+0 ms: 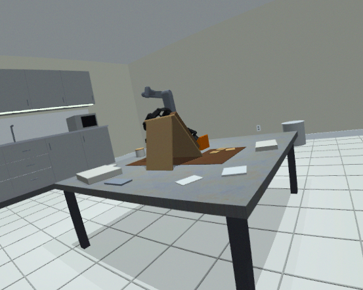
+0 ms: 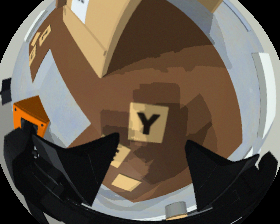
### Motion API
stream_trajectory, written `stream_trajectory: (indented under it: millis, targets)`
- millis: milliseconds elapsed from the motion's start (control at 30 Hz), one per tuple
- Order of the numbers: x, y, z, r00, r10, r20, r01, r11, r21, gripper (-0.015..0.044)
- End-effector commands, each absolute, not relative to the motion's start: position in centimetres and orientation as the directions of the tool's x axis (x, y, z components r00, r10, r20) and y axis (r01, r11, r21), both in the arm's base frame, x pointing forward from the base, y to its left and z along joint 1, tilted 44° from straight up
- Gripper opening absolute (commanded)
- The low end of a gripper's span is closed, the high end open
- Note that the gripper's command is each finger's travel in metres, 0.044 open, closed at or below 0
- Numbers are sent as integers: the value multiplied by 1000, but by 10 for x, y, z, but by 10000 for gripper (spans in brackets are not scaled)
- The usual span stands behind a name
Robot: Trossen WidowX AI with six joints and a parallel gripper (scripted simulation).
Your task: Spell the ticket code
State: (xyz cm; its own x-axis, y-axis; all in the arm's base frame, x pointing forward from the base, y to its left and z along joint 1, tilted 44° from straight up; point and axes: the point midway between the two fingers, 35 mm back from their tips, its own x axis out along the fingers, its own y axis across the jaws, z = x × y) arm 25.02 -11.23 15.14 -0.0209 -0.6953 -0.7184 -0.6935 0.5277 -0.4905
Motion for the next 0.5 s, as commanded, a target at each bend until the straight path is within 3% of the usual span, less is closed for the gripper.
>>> stream_trajectory:
  millis: [0, 467]
  targets:
    - [245, -118, 147, -42, -690, -723, -686, 546, -481, 340]
    - [241, -140, 123, -42, -691, -722, -686, 545, -482, 340]
